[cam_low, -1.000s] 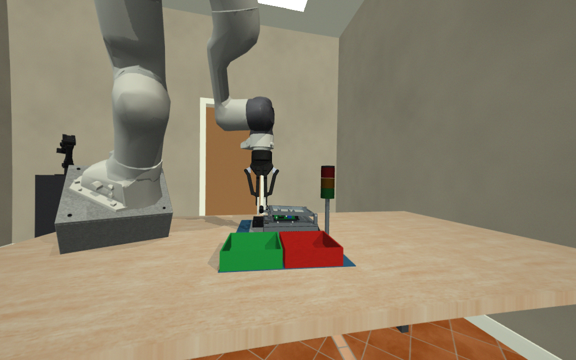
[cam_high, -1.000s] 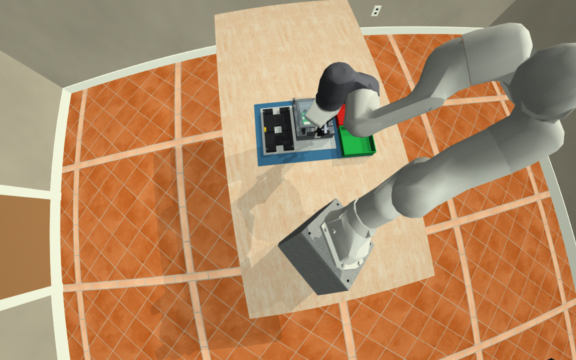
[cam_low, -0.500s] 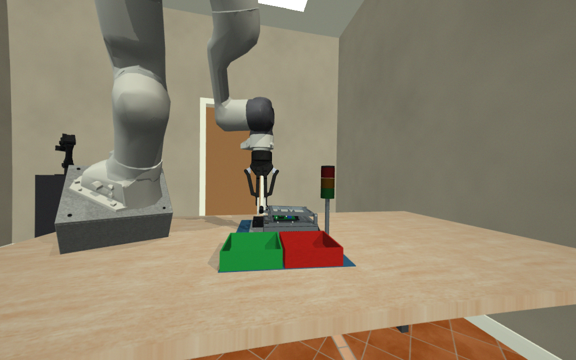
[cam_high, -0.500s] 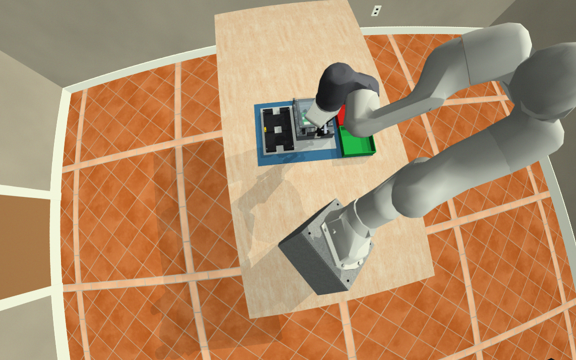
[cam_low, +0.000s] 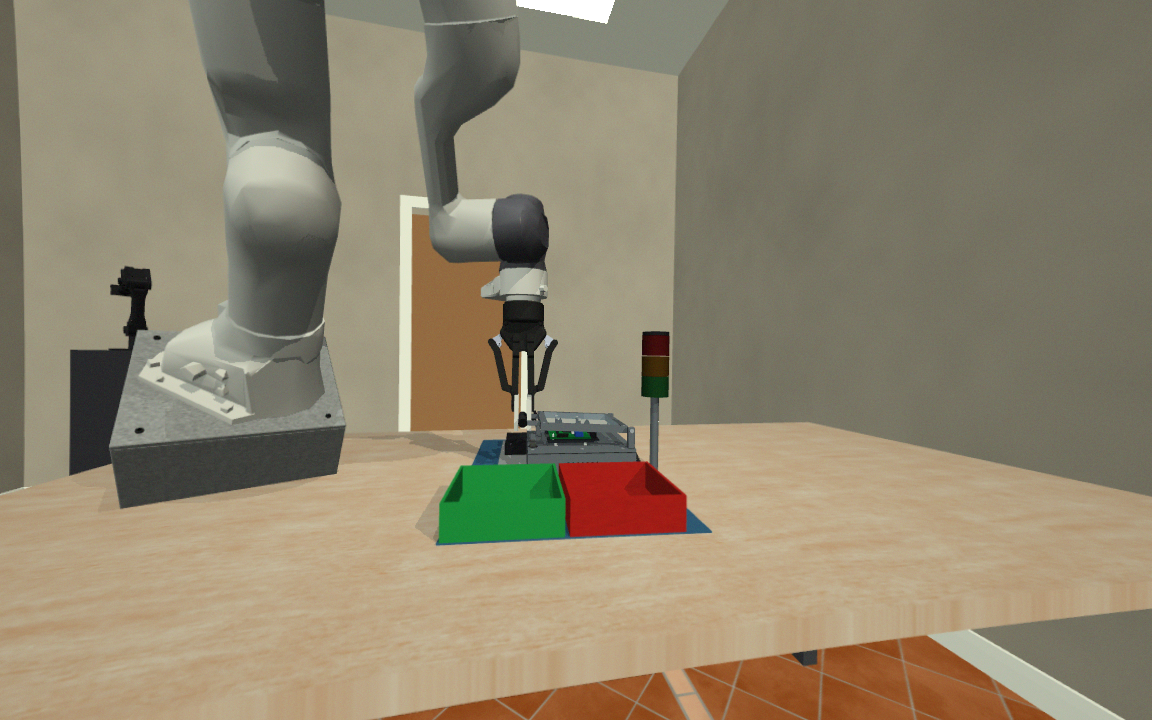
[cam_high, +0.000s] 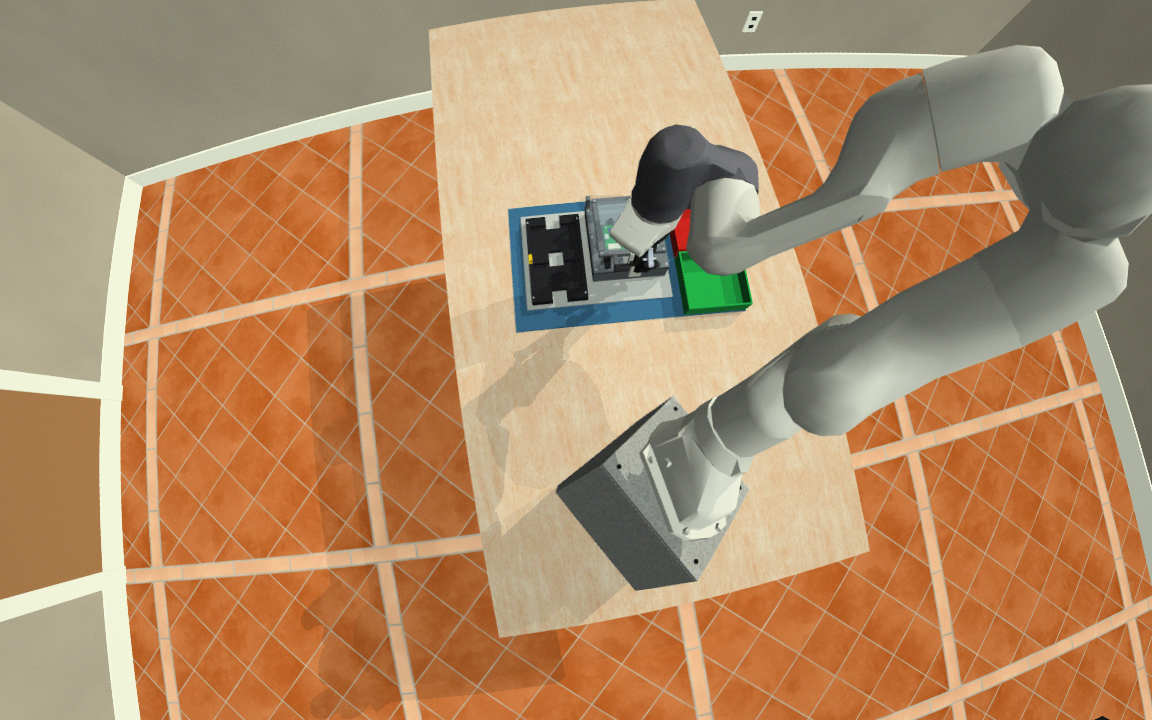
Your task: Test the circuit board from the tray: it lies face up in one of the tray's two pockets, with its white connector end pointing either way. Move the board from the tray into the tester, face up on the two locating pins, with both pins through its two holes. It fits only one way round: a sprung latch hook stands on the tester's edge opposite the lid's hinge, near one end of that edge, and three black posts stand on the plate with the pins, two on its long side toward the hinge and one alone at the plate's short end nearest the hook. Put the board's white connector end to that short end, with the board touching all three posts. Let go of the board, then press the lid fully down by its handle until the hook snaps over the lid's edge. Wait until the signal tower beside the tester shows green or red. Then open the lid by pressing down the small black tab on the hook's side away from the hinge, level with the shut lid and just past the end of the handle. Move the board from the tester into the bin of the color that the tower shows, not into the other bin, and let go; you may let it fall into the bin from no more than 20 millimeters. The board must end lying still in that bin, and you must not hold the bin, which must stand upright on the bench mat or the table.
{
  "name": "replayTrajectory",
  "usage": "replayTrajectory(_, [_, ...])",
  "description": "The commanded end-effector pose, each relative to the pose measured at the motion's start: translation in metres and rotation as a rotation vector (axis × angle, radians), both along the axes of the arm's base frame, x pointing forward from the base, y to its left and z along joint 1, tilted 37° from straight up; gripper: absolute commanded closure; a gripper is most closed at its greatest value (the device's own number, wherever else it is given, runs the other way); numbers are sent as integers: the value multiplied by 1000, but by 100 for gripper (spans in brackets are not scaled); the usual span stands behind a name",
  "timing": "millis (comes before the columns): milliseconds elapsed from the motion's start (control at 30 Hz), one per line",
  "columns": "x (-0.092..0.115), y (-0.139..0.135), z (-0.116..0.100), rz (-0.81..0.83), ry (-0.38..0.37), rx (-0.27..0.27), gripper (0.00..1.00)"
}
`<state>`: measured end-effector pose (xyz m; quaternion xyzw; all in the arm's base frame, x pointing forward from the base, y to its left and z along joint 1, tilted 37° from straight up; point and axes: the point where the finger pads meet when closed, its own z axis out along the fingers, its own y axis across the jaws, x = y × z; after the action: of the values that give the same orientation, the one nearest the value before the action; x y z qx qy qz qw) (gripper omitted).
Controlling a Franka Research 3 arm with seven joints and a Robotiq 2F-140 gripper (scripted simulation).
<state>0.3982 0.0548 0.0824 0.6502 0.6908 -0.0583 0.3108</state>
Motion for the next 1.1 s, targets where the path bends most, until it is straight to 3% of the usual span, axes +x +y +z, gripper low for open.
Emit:
replayTrajectory(0, [0,-2,-2,-6,1,1,100])
replayTrajectory(1067, [2,-5,-6,-6,1,1,100])
